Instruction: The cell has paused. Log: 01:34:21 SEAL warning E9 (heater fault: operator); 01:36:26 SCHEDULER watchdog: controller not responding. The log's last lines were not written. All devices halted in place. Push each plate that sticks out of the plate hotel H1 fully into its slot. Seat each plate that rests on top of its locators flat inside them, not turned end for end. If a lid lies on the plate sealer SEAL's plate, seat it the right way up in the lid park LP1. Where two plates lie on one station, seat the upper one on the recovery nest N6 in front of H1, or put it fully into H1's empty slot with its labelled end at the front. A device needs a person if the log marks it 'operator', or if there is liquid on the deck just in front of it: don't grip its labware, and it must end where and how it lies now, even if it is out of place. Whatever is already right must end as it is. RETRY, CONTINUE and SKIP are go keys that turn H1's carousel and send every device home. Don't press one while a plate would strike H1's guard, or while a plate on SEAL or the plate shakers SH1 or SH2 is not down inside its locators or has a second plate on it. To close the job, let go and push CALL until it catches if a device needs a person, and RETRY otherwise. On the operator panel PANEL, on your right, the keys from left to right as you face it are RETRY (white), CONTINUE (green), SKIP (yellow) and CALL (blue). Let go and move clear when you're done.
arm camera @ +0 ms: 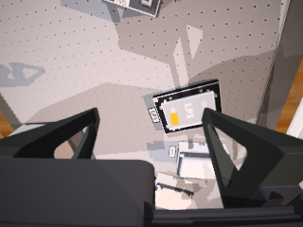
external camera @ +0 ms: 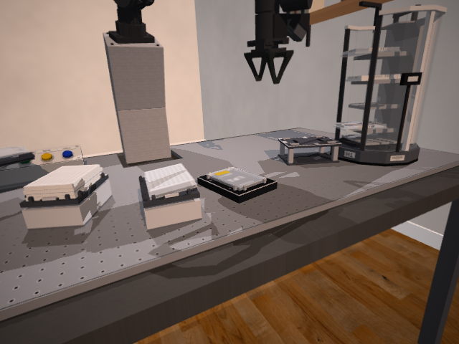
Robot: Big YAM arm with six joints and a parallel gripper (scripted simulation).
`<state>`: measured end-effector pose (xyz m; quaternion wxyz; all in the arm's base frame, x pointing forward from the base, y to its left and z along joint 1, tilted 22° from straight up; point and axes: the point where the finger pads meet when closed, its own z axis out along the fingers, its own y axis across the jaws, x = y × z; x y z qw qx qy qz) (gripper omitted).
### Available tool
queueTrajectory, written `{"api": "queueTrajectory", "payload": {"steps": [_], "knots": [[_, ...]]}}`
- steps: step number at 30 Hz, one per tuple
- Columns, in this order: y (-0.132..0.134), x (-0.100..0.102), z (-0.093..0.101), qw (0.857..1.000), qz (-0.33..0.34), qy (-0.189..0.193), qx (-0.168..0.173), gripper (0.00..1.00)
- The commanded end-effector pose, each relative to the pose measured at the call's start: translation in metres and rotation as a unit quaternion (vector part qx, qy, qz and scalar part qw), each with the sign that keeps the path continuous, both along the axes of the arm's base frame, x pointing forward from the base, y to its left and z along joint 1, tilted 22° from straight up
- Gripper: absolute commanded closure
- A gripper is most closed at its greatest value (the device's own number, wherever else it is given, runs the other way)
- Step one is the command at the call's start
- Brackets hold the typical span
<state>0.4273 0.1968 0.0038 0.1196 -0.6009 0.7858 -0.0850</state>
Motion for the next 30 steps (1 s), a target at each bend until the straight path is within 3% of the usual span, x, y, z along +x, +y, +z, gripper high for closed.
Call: {"api": "queueTrajectory", "payload": {"steps": [1,4,5,6,12,16,21,30], "knots": [[-0.018,0.008,0.011,0.998,-0.060,-0.017,0.023,0.00],[-0.023,0.008,0.011,0.997,-0.076,-0.017,0.028,0.00],[-0.028,0.005,0.003,0.995,-0.091,-0.010,0.028,0.00],[-0.033,0.006,0.011,0.993,-0.107,-0.018,0.037,0.00],[-0.063,0.002,0.010,0.985,-0.163,-0.021,0.053,0.00],[-0.083,-0.003,0.009,0.971,-0.225,-0.024,0.070,0.00],[-0.097,-0.007,0.009,0.966,-0.244,-0.025,0.076,0.00],[-0.140,-0.022,0.005,0.927,-0.357,-0.032,0.109,0.00]]}}
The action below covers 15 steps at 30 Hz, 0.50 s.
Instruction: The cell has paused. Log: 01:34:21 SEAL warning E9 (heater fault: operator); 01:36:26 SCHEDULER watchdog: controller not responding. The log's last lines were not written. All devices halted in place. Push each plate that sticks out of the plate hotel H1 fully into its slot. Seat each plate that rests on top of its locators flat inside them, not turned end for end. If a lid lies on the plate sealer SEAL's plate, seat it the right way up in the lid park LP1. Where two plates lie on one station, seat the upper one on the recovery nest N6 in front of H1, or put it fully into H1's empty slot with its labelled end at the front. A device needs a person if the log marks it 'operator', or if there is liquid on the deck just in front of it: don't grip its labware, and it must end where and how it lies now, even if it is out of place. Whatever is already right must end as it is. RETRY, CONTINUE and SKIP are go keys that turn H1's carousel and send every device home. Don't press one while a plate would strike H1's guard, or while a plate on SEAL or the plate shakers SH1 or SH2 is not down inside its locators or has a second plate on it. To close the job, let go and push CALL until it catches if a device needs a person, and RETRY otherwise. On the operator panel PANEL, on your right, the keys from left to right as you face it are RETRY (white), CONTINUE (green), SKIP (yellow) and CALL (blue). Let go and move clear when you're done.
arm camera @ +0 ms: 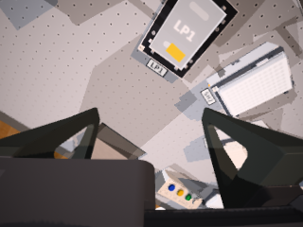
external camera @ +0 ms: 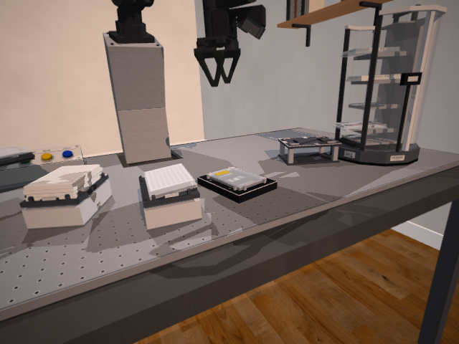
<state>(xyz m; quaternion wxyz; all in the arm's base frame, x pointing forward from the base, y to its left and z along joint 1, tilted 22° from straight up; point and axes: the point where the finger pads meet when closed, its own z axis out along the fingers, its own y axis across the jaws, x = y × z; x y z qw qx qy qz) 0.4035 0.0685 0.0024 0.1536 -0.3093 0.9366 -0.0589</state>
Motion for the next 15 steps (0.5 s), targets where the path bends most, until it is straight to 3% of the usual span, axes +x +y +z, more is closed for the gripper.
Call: {"api": "queueTrajectory", "payload": {"steps": [1,5,8,15], "knots": [[-0.016,0.000,0.006,0.999,-0.048,-0.016,0.017,0.00],[-0.034,-0.009,0.004,0.993,-0.111,-0.021,0.035,0.00],[-0.039,-0.011,0.003,0.992,-0.115,-0.022,0.036,0.00],[-0.069,-0.029,-0.002,0.978,-0.196,-0.029,0.060,0.00]]}}
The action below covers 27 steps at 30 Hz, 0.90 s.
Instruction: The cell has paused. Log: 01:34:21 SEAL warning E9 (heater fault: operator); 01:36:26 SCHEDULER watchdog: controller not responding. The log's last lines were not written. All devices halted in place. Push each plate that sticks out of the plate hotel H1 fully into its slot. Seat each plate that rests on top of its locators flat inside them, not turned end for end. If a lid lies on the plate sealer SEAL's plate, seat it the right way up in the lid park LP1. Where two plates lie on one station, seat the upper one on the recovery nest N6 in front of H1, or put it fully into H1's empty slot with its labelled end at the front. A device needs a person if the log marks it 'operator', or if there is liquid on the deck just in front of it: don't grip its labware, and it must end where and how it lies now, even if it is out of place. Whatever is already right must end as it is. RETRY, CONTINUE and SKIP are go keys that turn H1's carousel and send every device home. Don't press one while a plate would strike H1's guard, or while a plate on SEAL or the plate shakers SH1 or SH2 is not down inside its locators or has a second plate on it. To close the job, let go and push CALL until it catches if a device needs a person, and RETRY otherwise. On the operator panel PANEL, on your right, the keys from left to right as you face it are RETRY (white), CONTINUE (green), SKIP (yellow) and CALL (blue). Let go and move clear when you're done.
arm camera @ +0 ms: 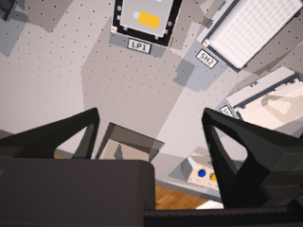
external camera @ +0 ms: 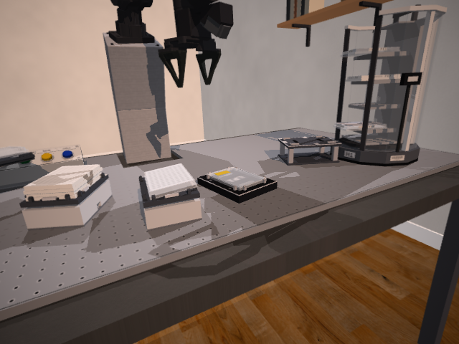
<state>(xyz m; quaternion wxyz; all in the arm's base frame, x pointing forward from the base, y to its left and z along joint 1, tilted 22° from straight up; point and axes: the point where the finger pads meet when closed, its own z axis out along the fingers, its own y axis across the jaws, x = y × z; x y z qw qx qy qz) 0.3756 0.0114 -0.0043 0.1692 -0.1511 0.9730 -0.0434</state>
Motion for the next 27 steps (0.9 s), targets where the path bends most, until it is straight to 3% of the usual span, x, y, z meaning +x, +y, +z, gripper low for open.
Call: {"api": "queueTrajectory", "payload": {"steps": [1,8,10,15,20,22,27], "knots": [[-0.016,-0.004,0.004,0.998,-0.057,-0.018,0.017,0.00],[-0.043,-0.025,-0.003,0.986,-0.155,-0.028,0.046,0.00],[-0.043,-0.025,-0.003,0.986,-0.155,-0.028,0.046,0.00],[-0.058,-0.039,-0.007,0.972,-0.224,-0.037,0.066,0.00],[-0.065,-0.050,-0.017,0.972,-0.225,-0.025,0.064,0.00],[-0.059,-0.040,-0.012,0.974,-0.213,-0.031,0.065,0.00],[-0.063,-0.044,-0.011,0.974,-0.214,-0.029,0.062,0.00]]}}
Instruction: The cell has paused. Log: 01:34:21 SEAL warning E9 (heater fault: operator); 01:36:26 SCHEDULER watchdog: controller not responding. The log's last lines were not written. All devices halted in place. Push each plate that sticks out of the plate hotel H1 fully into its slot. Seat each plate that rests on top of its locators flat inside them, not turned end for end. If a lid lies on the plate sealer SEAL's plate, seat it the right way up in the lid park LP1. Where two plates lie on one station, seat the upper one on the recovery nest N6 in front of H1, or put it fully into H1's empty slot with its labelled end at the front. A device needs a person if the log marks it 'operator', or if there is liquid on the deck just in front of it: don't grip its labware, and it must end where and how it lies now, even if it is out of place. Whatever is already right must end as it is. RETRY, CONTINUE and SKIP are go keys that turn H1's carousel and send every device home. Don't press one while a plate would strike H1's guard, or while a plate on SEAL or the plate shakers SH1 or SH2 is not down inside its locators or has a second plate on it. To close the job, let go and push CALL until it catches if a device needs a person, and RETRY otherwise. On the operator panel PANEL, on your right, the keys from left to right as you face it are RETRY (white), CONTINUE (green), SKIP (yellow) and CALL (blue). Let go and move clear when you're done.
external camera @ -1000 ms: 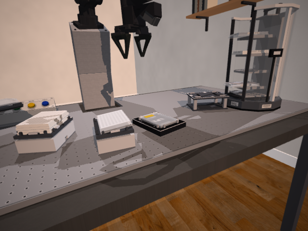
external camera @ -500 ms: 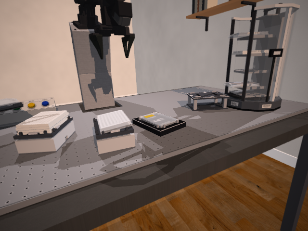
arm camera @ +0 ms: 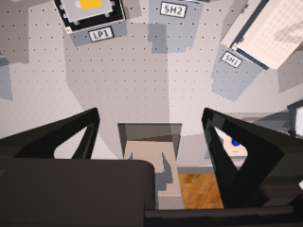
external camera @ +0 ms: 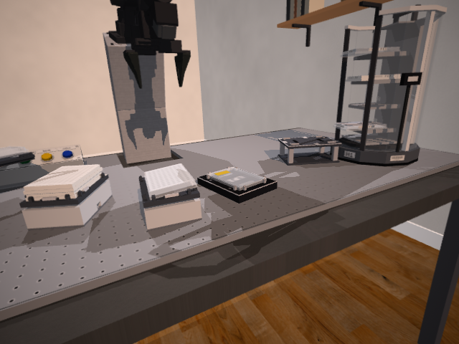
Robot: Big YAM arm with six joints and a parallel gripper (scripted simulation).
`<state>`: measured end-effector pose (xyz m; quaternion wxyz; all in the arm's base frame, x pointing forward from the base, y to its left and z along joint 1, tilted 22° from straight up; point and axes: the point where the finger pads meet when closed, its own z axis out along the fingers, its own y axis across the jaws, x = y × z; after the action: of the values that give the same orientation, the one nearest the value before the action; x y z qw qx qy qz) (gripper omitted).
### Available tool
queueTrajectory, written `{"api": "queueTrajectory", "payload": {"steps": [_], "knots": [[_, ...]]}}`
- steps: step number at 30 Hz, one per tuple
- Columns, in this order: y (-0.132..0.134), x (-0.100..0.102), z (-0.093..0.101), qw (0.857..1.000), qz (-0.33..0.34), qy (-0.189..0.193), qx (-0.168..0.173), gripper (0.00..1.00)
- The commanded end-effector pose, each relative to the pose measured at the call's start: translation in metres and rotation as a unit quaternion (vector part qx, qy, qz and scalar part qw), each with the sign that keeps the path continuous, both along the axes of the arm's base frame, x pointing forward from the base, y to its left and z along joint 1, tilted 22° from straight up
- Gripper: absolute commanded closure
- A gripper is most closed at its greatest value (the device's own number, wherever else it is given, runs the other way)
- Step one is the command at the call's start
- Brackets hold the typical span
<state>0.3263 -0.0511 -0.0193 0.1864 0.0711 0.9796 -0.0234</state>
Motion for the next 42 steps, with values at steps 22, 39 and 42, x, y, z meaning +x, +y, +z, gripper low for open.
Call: {"api": "queueTrajectory", "payload": {"steps": [22,39,42], "knots": [[-0.051,0.012,0.008,0.988,-0.146,-0.011,0.057,0.00],[-0.102,0.016,0.014,0.988,-0.146,-0.012,0.057,0.00],[-0.113,0.017,0.015,0.988,-0.146,-0.012,0.057,0.00]]}}
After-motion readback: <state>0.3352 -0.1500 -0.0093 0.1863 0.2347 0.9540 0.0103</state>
